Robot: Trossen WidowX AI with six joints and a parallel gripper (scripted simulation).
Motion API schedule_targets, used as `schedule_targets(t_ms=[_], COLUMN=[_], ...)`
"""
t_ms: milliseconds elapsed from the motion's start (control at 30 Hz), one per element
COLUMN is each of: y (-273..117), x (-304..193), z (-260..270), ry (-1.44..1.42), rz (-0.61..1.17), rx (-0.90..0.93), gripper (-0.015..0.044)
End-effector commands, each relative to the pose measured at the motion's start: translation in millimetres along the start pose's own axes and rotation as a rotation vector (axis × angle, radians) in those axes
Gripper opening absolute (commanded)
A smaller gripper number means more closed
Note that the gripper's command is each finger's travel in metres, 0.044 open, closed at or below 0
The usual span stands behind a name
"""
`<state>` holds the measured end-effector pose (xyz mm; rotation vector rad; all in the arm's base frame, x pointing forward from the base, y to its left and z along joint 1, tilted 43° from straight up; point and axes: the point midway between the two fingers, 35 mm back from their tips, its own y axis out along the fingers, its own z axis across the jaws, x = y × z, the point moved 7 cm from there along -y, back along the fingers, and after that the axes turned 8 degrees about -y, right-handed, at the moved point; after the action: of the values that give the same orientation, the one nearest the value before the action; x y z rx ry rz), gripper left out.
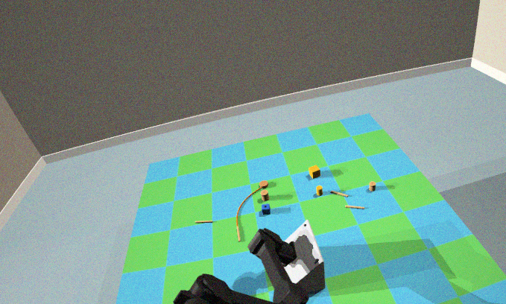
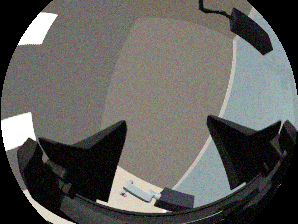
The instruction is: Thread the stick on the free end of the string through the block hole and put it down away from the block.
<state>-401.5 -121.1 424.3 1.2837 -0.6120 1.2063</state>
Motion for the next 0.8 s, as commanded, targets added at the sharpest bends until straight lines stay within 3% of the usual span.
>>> schedule_targets(t_ms=[0,167,367,500,767], y=[0,-10,-39,-45,-109], x=[0,22,99,107,203], z=[0,4,4,1,3], ry=[0.000,0.011,0.065,0.161,0.245], rz=[0.000,-0.094,-0.353,-0.380,-0.738], rx=[0.000,0.049,0.064,0.067,0.116], gripper=[0.0426,0.0440,0.0440,0.0440,0.0440])
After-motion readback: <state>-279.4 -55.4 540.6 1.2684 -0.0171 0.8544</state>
